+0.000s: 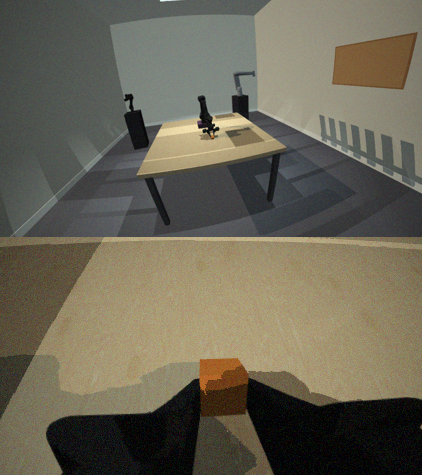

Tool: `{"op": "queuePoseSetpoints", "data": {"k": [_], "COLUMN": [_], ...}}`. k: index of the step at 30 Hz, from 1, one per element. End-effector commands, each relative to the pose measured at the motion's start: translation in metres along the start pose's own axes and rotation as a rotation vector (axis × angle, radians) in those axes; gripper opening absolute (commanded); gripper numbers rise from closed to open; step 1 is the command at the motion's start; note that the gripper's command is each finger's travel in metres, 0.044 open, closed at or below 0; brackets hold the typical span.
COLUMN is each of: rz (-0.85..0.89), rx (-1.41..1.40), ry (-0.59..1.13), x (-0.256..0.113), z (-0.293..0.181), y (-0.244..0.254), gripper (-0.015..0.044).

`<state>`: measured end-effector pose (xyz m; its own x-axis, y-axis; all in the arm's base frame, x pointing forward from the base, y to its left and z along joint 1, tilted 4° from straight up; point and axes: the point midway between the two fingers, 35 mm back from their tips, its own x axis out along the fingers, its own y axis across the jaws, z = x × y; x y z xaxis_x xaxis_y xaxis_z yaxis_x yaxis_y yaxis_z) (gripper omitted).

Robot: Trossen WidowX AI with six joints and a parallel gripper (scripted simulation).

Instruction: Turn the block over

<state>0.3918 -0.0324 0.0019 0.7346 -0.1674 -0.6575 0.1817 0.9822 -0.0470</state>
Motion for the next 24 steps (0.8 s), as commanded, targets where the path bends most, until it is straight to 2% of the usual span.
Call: {"op": "queuePoseSetpoints", "data": {"k": [1, 15, 24], "rz": [-0.006, -0.010, -0.010], "rx": [-0.007, -0.006, -0.006], "ry": [-0.046, -0.244, -0.278], "x": [0.003, -0.008, -0.012], "z": [-0.009, -0.016, -0.014], "y": [-0.001, -0.004, -0.004], "gripper": [0.0000, 0.0000, 0.0000]}}
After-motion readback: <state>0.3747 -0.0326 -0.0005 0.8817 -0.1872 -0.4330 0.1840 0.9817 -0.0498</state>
